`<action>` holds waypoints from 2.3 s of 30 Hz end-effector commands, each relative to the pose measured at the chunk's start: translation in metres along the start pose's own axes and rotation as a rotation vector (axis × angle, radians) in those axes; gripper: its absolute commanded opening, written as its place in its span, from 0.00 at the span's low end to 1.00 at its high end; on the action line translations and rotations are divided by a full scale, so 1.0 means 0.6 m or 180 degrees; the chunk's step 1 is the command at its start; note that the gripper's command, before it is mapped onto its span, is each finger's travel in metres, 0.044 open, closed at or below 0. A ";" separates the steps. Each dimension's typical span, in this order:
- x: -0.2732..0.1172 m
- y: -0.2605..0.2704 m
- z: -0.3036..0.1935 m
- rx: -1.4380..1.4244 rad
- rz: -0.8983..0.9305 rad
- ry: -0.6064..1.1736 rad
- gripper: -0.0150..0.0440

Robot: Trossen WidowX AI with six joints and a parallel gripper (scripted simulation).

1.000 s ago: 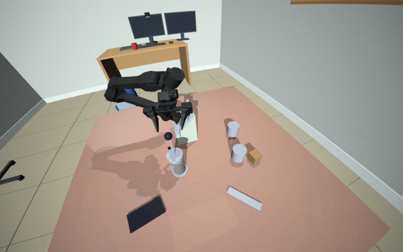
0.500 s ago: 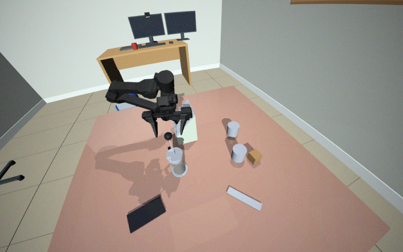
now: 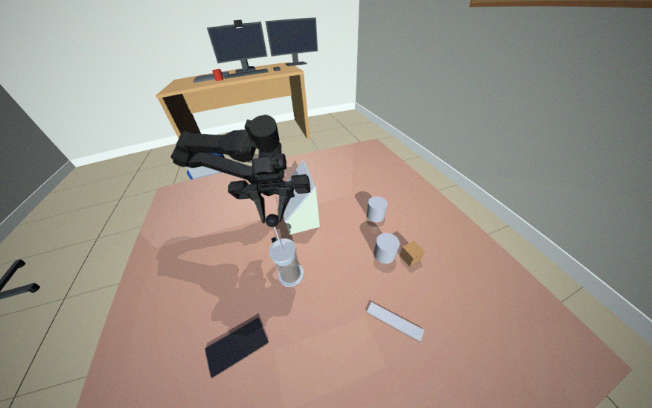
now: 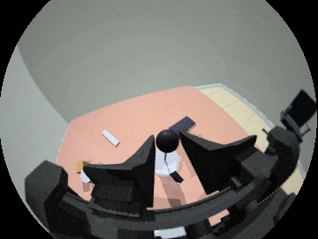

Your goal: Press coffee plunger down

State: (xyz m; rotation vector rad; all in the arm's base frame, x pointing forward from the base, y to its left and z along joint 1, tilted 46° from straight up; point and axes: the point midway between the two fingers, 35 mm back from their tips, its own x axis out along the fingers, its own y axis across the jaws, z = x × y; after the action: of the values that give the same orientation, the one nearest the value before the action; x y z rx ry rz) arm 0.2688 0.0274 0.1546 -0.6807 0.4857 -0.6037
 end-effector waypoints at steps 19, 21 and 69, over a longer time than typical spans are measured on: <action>0.016 0.008 -0.019 -0.0007 0.0031 0.0034 0.47; 0.019 0.010 -0.023 -0.0006 0.0035 0.0040 0.47; 0.100 0.013 -0.116 -0.0017 0.0016 -0.0007 0.47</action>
State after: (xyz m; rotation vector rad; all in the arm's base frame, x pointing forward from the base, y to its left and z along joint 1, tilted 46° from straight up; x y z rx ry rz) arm 0.2777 -0.0279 0.0986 -0.6511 0.4496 -0.5905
